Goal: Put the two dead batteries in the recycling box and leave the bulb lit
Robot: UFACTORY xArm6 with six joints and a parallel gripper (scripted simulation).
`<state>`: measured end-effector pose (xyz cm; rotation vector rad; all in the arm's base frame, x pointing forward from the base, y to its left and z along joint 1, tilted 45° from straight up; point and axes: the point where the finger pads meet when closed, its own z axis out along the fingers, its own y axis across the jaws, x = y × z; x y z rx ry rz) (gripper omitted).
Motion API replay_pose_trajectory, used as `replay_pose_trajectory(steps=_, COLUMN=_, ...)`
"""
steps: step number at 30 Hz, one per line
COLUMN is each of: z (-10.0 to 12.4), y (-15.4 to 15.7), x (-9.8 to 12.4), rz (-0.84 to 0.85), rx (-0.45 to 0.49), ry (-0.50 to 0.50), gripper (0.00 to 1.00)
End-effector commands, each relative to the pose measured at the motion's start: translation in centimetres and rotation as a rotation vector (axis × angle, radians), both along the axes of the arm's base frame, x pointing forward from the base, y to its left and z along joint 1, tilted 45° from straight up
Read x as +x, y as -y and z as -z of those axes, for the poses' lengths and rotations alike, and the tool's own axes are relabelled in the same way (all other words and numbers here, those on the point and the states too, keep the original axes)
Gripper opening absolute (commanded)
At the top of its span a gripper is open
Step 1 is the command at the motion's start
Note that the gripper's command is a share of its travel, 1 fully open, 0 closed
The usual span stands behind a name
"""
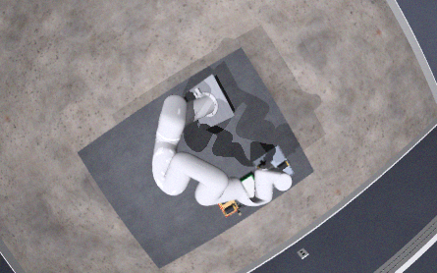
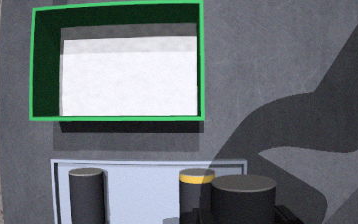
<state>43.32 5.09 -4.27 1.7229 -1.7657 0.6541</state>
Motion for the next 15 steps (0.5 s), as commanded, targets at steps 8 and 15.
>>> replay_pose_trajectory(steps=8, z=7.4, y=-7.5, x=0.8, rz=0.005, rx=-0.006, ry=-0.001, gripper=0.28)
replay_pose_trajectory(steps=15, z=8.6, y=-8.6, x=0.8, rz=0.005, rx=-0.006, ry=-0.001, gripper=0.28)
